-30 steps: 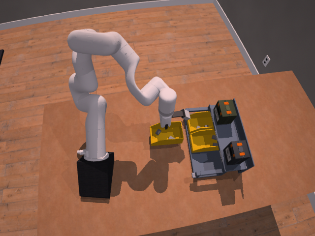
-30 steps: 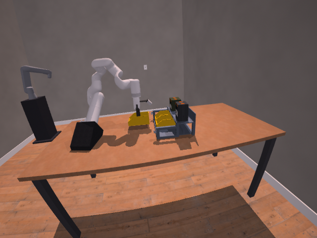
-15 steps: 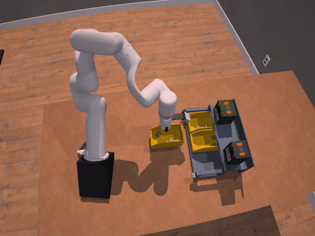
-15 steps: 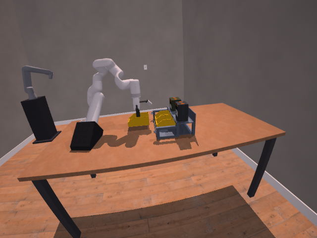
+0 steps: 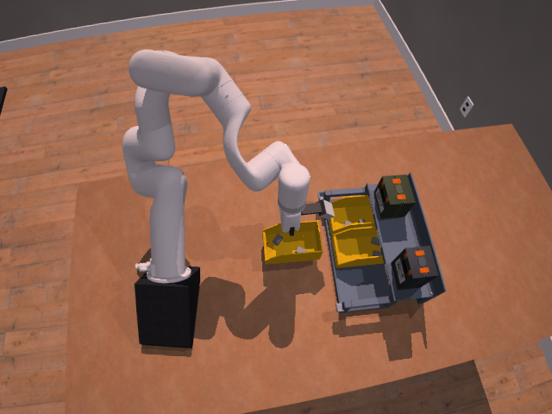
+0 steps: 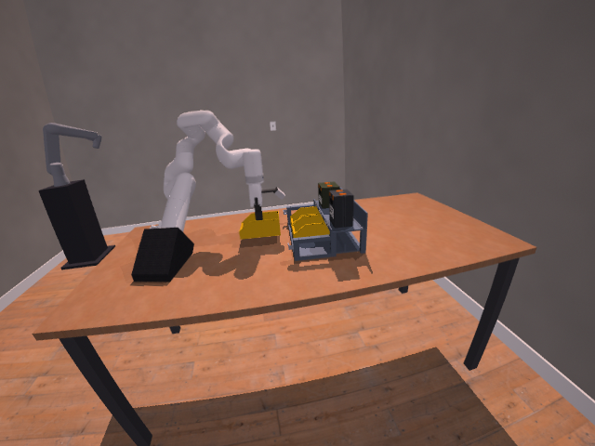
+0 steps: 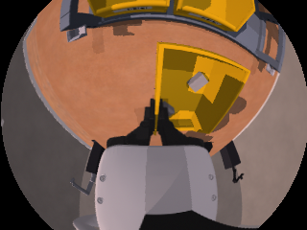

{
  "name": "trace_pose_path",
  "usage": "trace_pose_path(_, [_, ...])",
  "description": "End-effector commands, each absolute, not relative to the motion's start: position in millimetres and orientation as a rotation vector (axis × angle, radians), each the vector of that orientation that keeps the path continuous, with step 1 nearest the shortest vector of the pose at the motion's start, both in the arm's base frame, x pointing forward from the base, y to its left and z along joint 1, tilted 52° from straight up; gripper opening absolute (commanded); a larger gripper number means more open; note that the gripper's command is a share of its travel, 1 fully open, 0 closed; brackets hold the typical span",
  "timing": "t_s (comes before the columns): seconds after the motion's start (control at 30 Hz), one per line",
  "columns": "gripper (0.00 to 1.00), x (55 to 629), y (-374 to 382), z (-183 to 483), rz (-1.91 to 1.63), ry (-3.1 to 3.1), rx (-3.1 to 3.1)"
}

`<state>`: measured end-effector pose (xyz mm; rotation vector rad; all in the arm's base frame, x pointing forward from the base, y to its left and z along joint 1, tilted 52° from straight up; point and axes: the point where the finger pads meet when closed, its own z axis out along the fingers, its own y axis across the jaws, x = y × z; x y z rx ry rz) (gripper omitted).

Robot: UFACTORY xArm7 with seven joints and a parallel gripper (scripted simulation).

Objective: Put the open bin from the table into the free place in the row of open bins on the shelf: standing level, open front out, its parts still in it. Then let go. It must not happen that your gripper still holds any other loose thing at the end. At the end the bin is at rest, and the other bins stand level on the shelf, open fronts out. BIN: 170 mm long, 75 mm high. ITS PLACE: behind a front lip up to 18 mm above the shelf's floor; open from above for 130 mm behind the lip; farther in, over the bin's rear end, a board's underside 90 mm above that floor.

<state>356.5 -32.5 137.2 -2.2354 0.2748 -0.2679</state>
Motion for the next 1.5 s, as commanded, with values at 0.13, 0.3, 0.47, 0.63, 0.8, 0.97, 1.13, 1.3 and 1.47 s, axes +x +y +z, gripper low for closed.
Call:
trace_pose_path(0.13, [0.0, 357, -36, 135, -0.27, 0.275, -2.233])
trace_pose_path(0.3, [0.0, 356, -41, 128, -0.271, 0.275, -2.233])
trace_pose_path(0.47, [0.0, 355, -44, 124, -0.27, 0.275, -2.233])
trace_pose_path(0.63, [0.0, 355, -44, 124, -0.27, 0.275, -2.233])
trace_pose_path(0.8, [0.0, 354, -46, 122, -0.272, 0.276, -2.235])
trace_pose_path(0.97, [0.0, 352, -53, 112, -0.27, 0.275, -2.233])
trace_pose_path(1.13, [0.0, 352, -53, 112, -0.27, 0.275, -2.233])
trace_pose_path(1.3, [0.0, 352, -53, 112, -0.27, 0.275, -2.233])
trace_pose_path(1.47, [0.0, 350, -59, 103, -0.271, 0.276, -2.234])
